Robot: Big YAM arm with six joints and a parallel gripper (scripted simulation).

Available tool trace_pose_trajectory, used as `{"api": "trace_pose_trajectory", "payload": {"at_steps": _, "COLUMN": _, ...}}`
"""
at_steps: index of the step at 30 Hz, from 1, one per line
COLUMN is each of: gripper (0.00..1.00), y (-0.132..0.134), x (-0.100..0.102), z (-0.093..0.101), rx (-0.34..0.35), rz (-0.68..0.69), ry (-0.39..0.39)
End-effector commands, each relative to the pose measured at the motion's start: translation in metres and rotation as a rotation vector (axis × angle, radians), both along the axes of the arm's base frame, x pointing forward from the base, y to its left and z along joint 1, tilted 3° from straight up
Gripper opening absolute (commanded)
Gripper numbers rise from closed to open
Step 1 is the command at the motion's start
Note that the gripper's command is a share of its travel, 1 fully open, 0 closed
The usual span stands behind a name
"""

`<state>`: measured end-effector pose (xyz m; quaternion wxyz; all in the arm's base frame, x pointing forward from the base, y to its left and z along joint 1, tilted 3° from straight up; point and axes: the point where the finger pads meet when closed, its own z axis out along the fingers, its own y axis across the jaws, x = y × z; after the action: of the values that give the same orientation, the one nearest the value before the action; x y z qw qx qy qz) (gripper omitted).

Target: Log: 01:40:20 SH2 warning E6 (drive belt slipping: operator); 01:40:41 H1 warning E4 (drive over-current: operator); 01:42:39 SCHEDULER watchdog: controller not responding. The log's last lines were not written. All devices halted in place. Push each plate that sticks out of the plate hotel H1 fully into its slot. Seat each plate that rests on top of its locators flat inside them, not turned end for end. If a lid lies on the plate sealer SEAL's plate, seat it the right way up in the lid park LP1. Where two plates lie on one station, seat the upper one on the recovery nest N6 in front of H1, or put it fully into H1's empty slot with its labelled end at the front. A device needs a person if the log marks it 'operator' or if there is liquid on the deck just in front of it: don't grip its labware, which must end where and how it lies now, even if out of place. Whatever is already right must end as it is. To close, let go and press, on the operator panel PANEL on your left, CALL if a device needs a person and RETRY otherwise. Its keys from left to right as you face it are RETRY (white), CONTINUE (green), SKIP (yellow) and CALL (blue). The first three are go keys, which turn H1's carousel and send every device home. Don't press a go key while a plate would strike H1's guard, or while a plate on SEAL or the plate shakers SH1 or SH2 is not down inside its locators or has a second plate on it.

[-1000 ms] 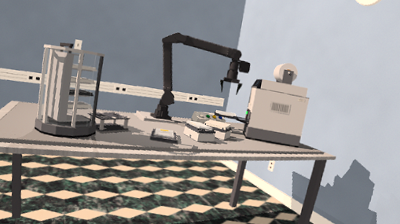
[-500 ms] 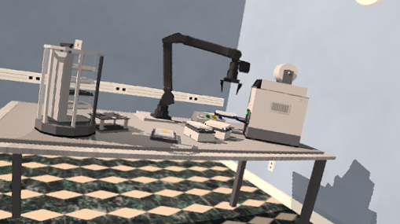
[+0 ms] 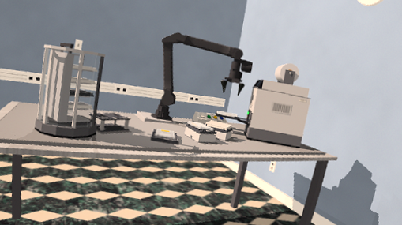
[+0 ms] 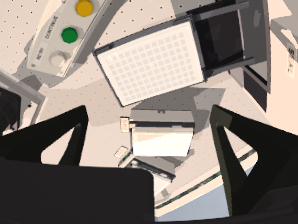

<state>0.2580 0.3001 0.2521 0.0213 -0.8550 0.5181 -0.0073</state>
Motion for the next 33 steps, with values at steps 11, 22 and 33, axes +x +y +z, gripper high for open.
{"api": "trace_pose_trajectory", "payload": {"at_steps": 11, "gripper": 1.0, "y": -0.024, "x": 0.036, "z": 0.012, "rx": 0.04, "rz": -0.438, "ry": -0.004}}
{"api": "trace_pose_trajectory", "payload": {"at_steps": 22, "gripper": 1.0, "y": -0.043, "x": 0.07, "z": 0.02, "rx": 0.07, "rz": -0.803, "ry": -0.001}}
{"api": "trace_pose_trajectory", "payload": {"at_steps": 33, "gripper": 1.0, "y": -0.062, "x": 0.089, "z": 0.02, "rx": 0.082, "rz": -1.103, "ry": 0.01}}
